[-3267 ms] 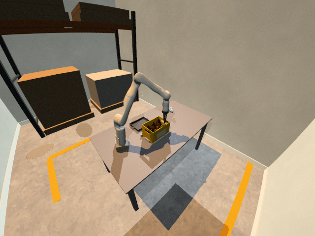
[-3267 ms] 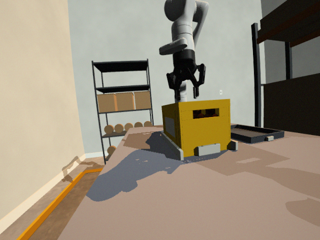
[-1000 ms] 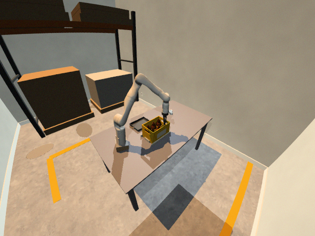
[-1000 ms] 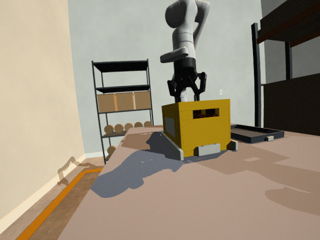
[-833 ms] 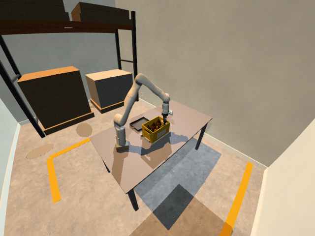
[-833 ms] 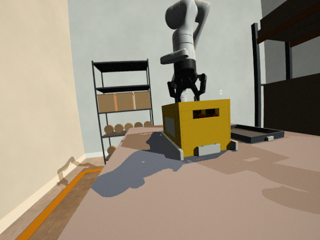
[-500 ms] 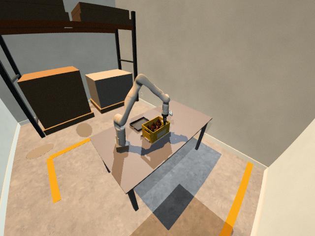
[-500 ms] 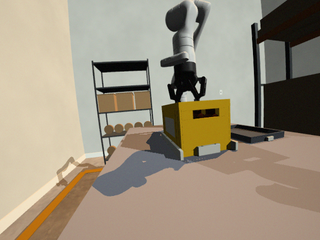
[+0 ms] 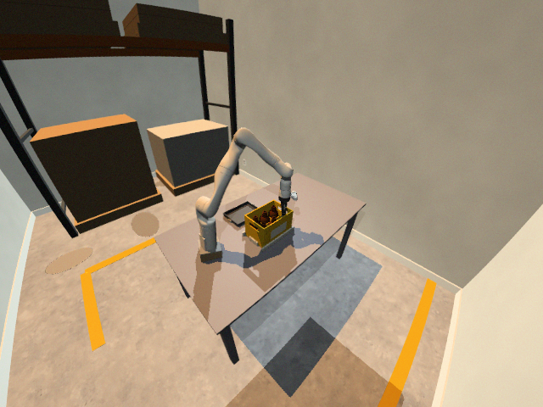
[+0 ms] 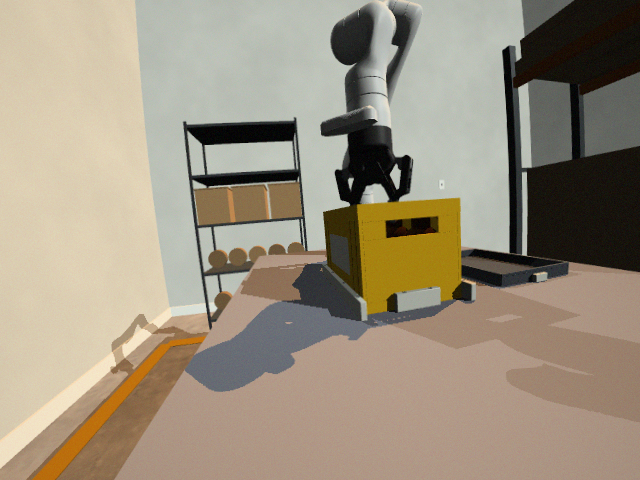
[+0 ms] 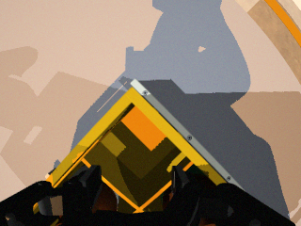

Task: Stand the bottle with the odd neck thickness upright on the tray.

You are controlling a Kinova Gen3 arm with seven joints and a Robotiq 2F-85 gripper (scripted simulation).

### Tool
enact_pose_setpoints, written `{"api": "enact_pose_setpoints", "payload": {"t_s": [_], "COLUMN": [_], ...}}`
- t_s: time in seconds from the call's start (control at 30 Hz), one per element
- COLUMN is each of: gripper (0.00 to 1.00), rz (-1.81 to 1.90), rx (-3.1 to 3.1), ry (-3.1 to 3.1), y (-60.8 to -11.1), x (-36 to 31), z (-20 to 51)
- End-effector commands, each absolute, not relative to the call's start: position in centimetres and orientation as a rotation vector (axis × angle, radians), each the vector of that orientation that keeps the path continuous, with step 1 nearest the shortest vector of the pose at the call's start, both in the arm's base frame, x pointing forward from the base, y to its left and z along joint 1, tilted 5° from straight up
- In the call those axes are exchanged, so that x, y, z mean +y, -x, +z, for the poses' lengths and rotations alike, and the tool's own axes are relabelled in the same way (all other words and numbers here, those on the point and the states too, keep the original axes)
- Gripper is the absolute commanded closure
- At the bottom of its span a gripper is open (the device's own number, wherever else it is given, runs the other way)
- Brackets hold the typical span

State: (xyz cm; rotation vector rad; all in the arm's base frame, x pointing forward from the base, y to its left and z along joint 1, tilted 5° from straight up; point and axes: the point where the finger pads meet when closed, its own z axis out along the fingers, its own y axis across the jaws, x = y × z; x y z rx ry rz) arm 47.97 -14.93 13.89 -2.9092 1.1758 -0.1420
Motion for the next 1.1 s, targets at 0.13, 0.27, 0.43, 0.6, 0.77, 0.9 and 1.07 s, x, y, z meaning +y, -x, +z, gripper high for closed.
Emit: {"api": "enact_pose_setpoints", "payload": {"t_s": [0.13,0.27,0.43,0.6,0.77,0.9,1.07], "gripper": [0.36,0.36,0.36,0.36,0.36,0.36,1.0], "rz": [-0.145,-0.145,-0.145,-0.145,-0.145,-0.145,-0.145], "rx": [1.176,1.176,1.176,1.176,1.176,1.176,1.176], "ry": [2.909,2.909,2.909,2.909,2.909,2.909,2.909], "y": [-48.0,-48.0,-48.0,-48.0,-48.0,-48.0,-48.0], "x": [-14.95,-14.95,-14.95,-14.95,-14.95,-14.95,-14.95], "z": [13.96,13.96,13.96,13.96,13.96,13.96,13.96]}}
